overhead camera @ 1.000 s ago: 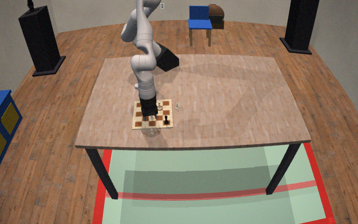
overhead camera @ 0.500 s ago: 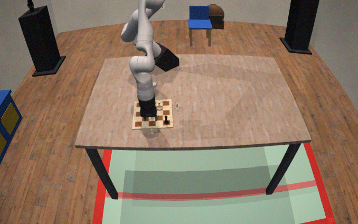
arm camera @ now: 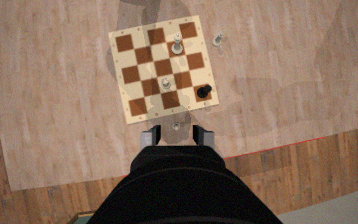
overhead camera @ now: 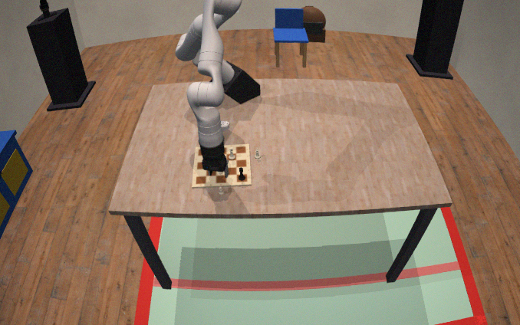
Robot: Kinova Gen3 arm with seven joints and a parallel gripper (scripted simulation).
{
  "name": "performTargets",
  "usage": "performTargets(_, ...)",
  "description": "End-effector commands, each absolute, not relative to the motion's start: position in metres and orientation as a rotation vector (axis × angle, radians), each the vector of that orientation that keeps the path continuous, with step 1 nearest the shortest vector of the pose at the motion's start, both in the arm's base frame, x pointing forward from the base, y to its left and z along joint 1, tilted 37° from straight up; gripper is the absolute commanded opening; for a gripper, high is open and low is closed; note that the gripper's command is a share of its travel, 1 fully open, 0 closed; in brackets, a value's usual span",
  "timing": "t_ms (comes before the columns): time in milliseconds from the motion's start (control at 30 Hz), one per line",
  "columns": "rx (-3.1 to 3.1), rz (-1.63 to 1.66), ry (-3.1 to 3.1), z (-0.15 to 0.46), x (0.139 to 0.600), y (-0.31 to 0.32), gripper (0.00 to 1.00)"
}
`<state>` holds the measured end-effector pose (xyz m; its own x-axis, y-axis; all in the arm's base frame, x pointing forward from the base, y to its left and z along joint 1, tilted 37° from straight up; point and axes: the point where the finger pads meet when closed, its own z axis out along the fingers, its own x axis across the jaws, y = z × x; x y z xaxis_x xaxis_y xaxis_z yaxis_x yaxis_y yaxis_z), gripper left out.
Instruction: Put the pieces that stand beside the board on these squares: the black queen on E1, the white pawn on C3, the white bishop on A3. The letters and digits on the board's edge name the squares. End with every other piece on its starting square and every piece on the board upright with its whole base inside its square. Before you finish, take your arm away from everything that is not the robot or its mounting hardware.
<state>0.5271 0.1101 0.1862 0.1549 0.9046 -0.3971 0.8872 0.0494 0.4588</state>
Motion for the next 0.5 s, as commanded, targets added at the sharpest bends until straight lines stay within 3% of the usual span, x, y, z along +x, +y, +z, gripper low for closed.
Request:
performTargets(0, 1.816, 0.038, 1.700, 0.1864, 0.5277, 0.1100, 1.00)
performTargets(467, 1.862, 0.061, 1.651, 0.1866, 0.5293, 0.1104, 1.00)
